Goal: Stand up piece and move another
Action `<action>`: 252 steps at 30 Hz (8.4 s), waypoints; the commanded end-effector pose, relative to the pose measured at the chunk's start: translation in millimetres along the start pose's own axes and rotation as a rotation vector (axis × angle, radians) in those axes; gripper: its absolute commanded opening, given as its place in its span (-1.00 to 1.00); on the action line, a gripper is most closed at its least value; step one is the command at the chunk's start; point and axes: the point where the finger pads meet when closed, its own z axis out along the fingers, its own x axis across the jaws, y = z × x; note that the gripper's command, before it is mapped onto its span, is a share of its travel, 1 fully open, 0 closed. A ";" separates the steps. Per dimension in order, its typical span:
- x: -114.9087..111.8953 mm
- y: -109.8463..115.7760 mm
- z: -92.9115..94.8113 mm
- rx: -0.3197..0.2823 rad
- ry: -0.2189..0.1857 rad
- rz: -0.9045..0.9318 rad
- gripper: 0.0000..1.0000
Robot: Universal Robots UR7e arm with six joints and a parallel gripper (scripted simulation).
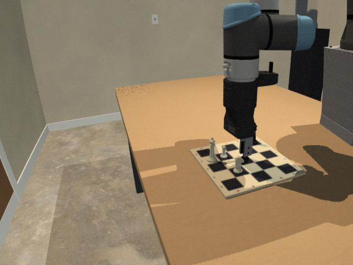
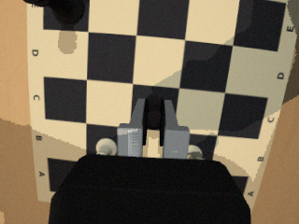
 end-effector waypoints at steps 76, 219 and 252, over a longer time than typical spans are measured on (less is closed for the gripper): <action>30.7 144.1 -90.1 -0.003 -0.001 0.046 -1.00; 29.8 144.3 9.6 -0.004 -0.001 0.046 -1.00; 29.8 144.1 9.6 -0.003 -0.001 0.046 -1.00</action>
